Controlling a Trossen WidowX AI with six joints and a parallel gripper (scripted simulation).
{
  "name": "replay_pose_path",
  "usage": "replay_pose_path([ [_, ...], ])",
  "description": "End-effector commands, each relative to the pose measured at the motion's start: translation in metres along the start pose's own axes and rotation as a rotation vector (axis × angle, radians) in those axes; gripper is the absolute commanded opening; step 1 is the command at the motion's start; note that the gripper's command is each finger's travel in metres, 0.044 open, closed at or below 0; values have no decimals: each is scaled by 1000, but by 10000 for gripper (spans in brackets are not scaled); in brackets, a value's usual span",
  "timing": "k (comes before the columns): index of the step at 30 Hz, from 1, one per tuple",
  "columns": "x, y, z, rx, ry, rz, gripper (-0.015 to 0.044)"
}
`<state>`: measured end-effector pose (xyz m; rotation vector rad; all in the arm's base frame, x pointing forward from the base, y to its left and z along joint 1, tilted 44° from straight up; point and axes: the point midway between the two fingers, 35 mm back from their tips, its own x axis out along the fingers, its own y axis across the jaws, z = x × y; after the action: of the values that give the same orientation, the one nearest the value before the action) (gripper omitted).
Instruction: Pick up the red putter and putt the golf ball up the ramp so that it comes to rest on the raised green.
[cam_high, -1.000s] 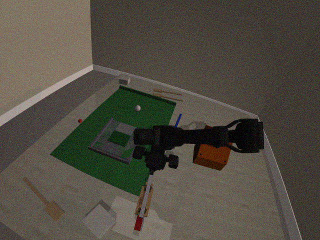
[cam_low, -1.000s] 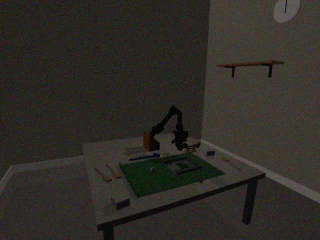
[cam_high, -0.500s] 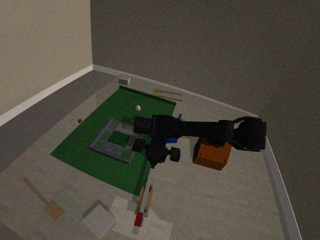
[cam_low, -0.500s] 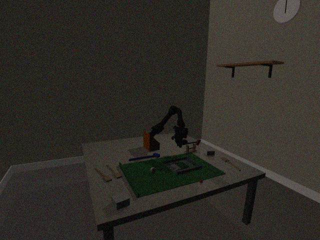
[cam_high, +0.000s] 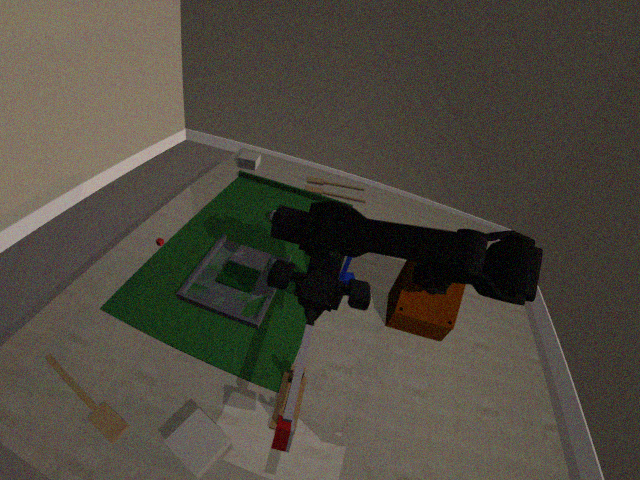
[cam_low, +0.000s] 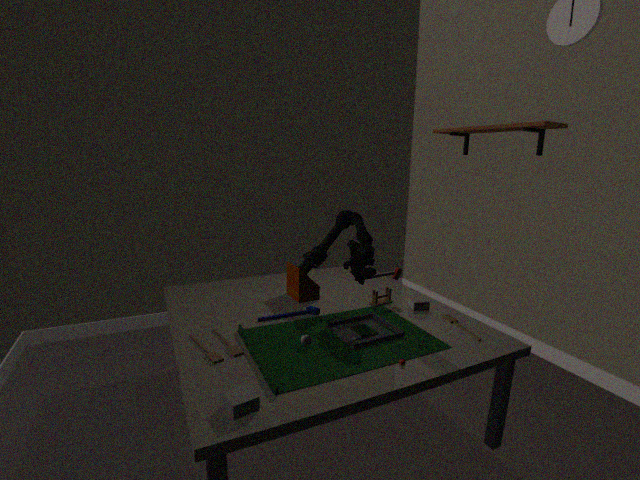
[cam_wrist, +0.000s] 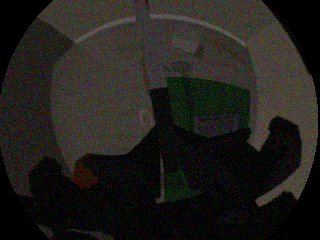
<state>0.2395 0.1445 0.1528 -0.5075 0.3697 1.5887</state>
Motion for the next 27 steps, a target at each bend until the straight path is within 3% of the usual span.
replay_pose_path([
  [1, -2, -6, -7, 33, 13, -8, 0],
  [27, -64, -75, -149, 583, 166, -147, 0],
])
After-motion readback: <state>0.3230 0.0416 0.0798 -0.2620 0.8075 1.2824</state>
